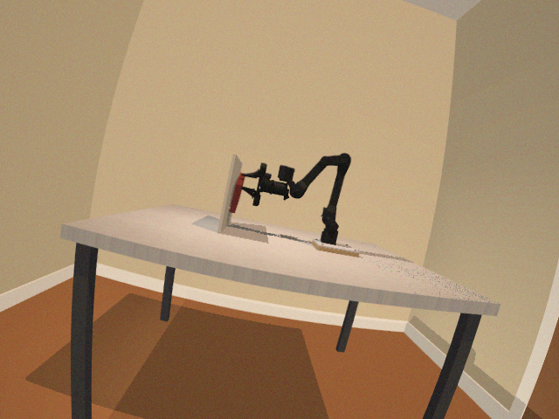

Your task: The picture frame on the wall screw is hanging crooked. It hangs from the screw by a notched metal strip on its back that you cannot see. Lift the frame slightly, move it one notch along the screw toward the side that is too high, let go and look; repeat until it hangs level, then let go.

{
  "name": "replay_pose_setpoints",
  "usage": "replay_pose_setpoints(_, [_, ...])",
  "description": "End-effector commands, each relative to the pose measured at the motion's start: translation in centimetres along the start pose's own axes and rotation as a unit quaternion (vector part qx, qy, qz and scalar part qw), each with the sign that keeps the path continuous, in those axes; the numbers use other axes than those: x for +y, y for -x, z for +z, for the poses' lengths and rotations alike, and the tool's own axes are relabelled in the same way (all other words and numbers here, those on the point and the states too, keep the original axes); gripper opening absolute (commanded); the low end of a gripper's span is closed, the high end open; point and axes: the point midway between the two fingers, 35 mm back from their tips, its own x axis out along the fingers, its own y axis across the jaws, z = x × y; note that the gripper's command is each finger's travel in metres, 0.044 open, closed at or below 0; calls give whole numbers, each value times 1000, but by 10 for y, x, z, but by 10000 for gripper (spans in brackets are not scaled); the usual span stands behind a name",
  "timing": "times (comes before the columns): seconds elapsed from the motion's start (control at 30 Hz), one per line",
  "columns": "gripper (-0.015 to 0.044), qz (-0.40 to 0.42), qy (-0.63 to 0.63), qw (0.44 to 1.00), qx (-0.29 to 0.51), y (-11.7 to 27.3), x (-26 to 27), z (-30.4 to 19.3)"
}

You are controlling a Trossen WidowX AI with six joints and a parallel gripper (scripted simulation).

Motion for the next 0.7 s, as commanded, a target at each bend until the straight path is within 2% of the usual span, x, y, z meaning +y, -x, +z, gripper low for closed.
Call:
replay_pose_setpoints(0.0, [260,0,1,1000,-2,0,0,1])
replay_pose_setpoints(0.23, [260,0,1,1000,-2,0,0,1])
replay_pose_setpoints(0.43, [103,0,1,1000,-2,0,0,1])
replay_pose_setpoints(0.67, [56,0,1,1000,-2,0,0,1])
